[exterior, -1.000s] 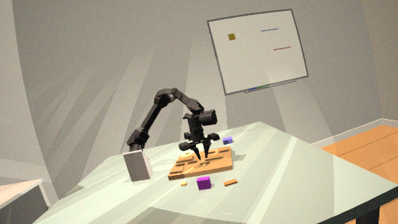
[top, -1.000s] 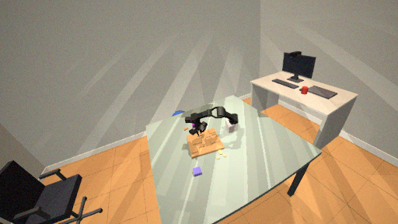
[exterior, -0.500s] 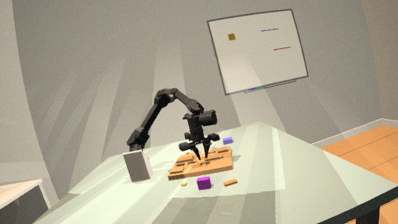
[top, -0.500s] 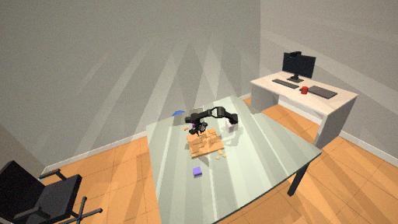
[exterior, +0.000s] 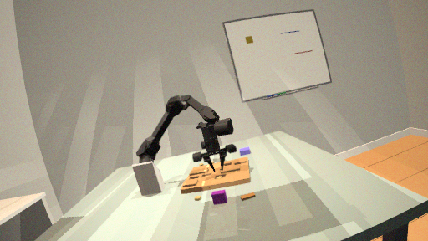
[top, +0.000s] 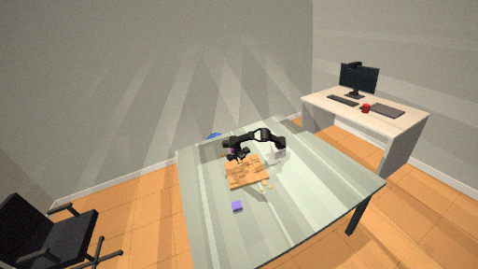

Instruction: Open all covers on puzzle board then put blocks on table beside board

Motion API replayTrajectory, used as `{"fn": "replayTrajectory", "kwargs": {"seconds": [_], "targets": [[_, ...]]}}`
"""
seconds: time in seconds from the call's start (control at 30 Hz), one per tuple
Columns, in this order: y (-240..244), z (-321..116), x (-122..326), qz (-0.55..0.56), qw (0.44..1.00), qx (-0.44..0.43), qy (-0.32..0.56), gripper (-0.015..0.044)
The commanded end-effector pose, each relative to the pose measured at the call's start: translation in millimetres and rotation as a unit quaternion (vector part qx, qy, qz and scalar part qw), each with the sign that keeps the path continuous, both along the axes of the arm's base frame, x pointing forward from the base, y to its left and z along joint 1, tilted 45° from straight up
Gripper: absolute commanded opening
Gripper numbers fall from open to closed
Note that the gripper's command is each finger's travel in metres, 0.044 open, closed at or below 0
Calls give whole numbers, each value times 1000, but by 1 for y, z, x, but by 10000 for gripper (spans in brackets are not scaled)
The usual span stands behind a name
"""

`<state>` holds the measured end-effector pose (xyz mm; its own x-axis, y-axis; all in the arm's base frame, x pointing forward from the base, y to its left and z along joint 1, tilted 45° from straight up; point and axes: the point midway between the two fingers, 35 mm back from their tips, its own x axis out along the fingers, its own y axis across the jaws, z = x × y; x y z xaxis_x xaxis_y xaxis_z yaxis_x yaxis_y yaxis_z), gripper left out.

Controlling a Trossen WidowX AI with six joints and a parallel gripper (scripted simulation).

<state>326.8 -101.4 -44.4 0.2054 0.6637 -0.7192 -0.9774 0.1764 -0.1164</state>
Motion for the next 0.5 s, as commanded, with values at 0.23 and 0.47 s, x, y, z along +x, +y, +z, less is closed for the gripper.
{"fn": "replayTrajectory", "kwargs": {"seconds": [0.23, 0.47], "targets": [[1, 0, 0, -60, 997, 18, 54, 144], [1, 0, 0, -97, 991, 29, 89, 144]]}}
